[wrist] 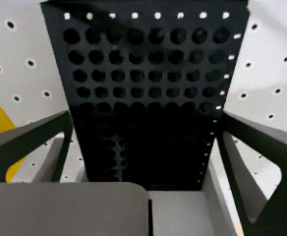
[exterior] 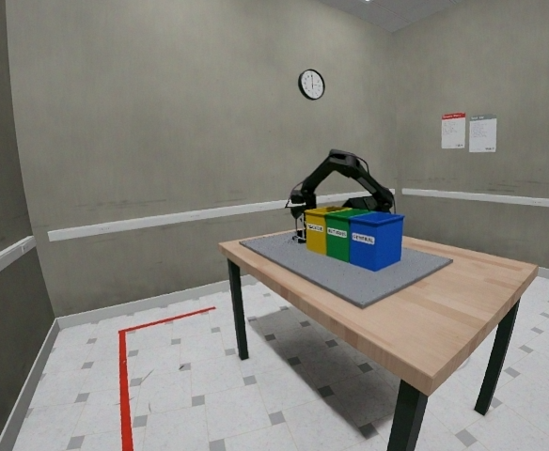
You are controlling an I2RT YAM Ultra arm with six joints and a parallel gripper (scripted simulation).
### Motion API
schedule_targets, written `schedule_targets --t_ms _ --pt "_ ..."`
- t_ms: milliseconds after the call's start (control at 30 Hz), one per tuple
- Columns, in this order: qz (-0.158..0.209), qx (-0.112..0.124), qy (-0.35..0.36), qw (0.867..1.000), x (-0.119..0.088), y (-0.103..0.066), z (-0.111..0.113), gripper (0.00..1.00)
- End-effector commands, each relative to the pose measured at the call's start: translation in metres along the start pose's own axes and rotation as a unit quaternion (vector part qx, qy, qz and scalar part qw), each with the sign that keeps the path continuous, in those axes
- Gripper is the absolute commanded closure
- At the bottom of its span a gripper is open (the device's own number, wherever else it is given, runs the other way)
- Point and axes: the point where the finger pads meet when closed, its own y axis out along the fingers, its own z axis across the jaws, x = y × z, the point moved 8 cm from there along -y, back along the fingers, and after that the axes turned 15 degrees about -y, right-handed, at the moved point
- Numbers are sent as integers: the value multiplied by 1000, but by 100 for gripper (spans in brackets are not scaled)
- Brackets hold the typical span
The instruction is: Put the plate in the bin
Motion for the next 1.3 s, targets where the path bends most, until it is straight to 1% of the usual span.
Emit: schedule_targets --t_ms 0,400,433,467,500,533,567,600,633,667,700,733,800,833,1267 --pt "-28 -16 -4 999 7 -11 -7 0" --pt "-28 -16 -5 999 7 -12 -7 0" --pt "-16 -9 -3 1000 4 -7 -4 0" --pt "-28 -16 -4 999 7 -12 -7 0" --pt "-28 -16 -4 999 7 -12 -7 0" --pt "-16 -9 -3 1000 4 -7 -4 0" --pt "-28 -16 -4 999 7 -12 -7 0" --pt "-28 -16 -5 999 7 -12 -7 0" --pt "-16 -9 -3 1000 4 -7 -4 0" --pt "-28 -16 -5 999 7 -12 -7 0" --pt "-28 -16 -5 999 7 -12 -7 0" --pt "-28 -16 -5 999 7 -12 -7 100" --pt "-28 -16 -5 999 7 -12 -7 100" --pt "-16 -9 -3 1000 4 -7 -4 100" --pt "-16 -9 -3 1000 4 -7 -4 100"
